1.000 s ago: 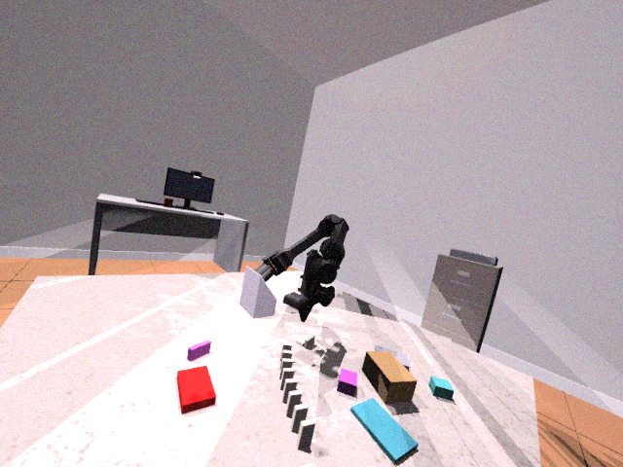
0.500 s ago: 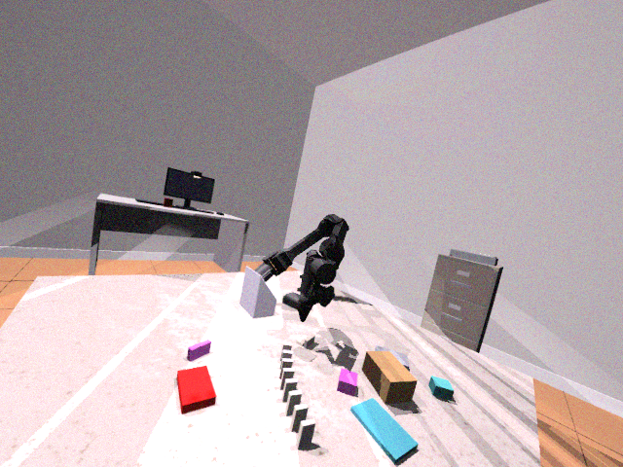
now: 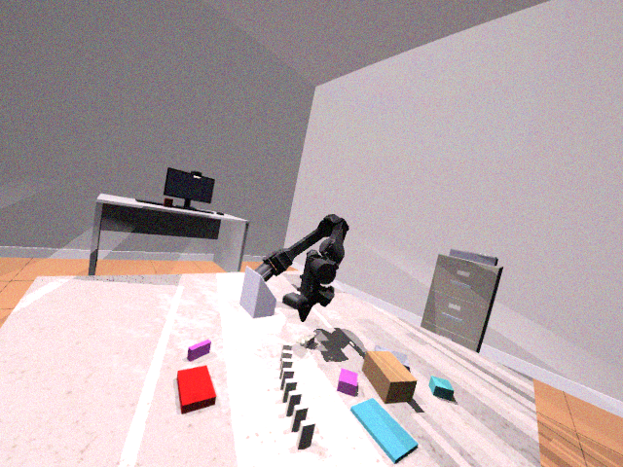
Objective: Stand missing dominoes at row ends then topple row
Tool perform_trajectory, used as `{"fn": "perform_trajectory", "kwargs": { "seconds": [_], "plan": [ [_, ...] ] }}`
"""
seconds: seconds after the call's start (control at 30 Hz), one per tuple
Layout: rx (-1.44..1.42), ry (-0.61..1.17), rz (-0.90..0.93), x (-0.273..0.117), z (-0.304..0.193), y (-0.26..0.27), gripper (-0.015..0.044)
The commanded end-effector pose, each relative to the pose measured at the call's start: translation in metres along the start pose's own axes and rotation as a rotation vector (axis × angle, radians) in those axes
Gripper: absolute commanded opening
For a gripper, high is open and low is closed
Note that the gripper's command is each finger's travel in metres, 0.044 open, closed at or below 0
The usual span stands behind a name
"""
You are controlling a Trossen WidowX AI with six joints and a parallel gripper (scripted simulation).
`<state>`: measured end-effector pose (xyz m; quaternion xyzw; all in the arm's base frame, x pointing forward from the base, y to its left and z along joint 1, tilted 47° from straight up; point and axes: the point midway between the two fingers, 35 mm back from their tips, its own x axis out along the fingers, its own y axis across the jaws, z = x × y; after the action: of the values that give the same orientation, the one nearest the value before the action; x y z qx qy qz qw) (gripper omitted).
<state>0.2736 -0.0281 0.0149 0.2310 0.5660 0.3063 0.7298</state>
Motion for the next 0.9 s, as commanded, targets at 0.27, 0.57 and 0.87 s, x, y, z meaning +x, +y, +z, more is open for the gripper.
{"fn": "perform_trajectory", "kwargs": {
  "seconds": [0.27,0.57,0.87],
  "plan": [
    [0.017,0.012,-0.002,0.026,-0.002,-0.004,0.0],
    [0.008,0.0,0.008,0.081,-0.004,-0.006,0.0],
    [0.008,0.001,0.007,0.081,-0.003,0.007,0.0]
  ]
}}
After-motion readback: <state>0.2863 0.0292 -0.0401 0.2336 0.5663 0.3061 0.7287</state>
